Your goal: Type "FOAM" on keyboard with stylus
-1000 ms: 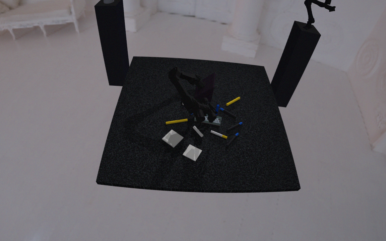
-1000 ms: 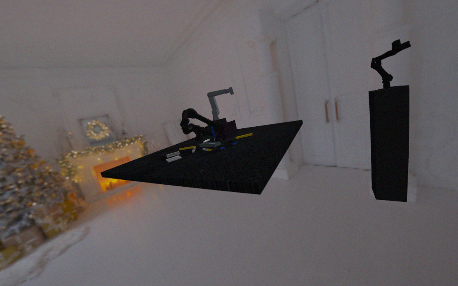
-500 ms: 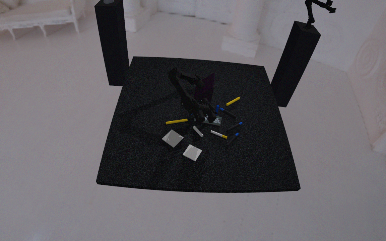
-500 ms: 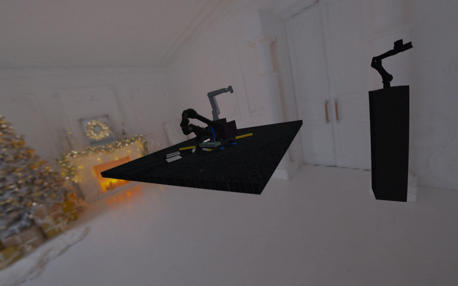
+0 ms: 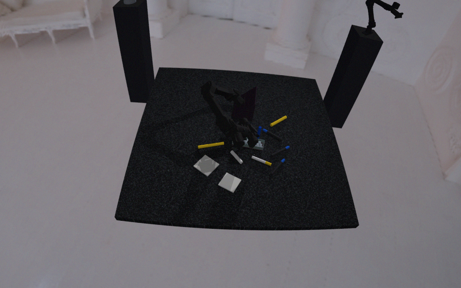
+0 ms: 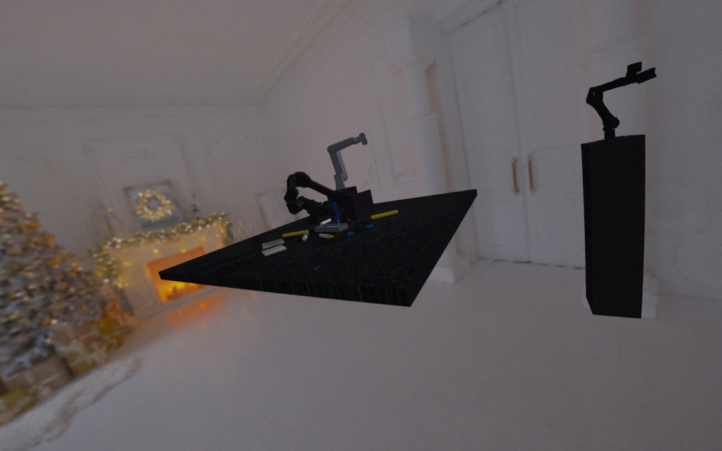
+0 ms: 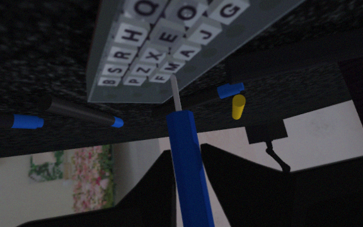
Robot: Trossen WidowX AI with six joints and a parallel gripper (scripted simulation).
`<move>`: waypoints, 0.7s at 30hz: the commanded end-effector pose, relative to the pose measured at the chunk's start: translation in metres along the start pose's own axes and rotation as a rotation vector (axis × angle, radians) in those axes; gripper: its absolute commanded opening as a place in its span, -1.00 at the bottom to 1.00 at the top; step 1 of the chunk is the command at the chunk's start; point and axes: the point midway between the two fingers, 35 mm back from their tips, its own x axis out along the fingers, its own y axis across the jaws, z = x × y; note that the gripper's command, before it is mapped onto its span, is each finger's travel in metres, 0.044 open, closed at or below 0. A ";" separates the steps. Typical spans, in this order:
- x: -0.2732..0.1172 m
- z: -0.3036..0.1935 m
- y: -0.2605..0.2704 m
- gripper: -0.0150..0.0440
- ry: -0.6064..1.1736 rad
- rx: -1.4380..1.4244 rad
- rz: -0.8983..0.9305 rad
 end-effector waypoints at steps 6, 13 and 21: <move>0.002 0.003 0.000 -0.22 -0.004 -0.003 -0.001; 0.003 0.006 0.000 -0.22 -0.004 -0.003 -0.001; 0.005 0.008 0.000 -0.22 -0.004 -0.003 -0.001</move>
